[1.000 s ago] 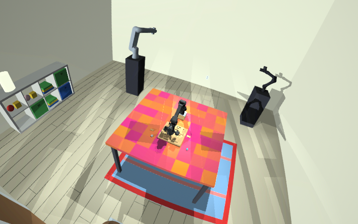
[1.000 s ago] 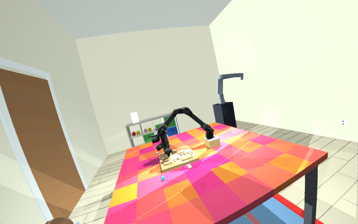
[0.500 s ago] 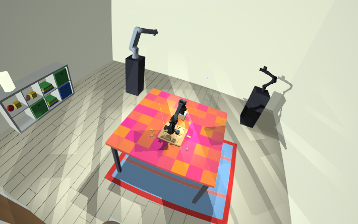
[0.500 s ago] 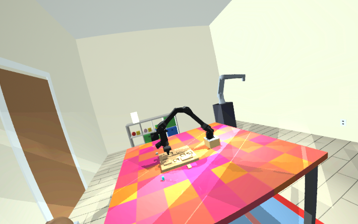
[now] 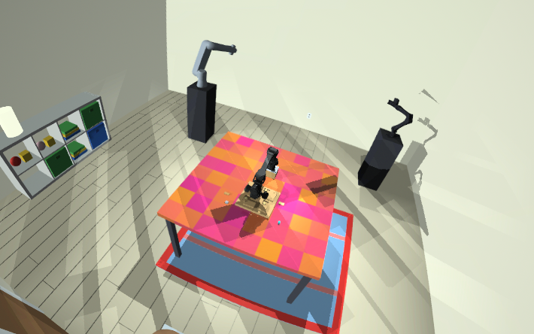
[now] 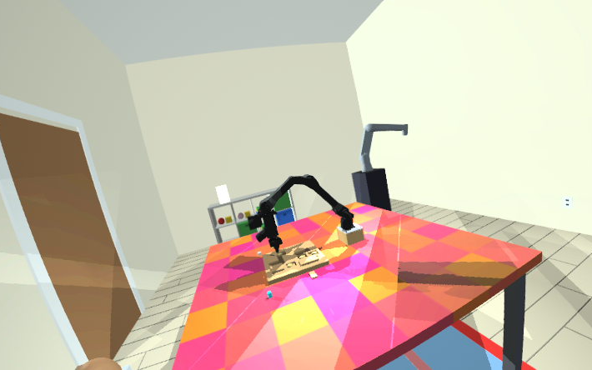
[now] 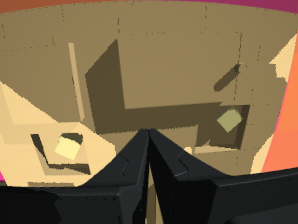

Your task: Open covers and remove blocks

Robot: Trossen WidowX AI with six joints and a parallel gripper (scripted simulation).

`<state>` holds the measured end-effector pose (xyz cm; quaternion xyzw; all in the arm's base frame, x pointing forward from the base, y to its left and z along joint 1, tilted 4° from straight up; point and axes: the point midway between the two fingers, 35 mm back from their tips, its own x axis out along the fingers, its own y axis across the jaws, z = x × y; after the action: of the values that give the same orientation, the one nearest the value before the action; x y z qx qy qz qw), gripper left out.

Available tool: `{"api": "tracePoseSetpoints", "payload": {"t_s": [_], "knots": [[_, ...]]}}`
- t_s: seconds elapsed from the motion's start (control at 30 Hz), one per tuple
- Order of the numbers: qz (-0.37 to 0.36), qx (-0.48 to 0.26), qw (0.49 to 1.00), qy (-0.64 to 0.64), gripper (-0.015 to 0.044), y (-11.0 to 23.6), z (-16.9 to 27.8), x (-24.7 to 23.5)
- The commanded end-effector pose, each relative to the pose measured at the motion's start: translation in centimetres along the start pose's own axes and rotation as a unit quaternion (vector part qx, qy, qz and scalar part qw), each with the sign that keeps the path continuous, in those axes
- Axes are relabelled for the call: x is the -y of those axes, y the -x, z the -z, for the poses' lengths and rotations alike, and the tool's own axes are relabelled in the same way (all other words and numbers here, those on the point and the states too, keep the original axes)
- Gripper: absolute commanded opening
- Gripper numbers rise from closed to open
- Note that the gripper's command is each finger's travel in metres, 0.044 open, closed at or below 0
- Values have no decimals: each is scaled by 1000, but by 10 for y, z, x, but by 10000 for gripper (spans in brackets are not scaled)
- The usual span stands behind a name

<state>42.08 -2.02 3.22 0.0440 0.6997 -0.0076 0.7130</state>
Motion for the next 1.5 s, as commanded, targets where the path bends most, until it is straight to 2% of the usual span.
{"api": "tracePoseSetpoints", "payload": {"t_s": [0.0, 0.27, 0.53, 0.77, 0.97, 1.17, 1.23, 1.47], "knots": [[0, 0, 1000, 6, 0, 0, 1, 0], [-1, -1, 966, 257, 0, 12, 36, -12], [-3, -1, 859, 512, 0, 19, 78, -22], [-6, -1, 703, 711, 0, 20, 116, -29], [-7, 0, 529, 848, 0, 17, 150, -34], [-9, 1, 366, 931, 0, 12, 180, -35], [-9, 2, 348, 937, 0, 11, 183, -35], [-9, 2, 348, 937, 0, 11, 183, -35]]}}
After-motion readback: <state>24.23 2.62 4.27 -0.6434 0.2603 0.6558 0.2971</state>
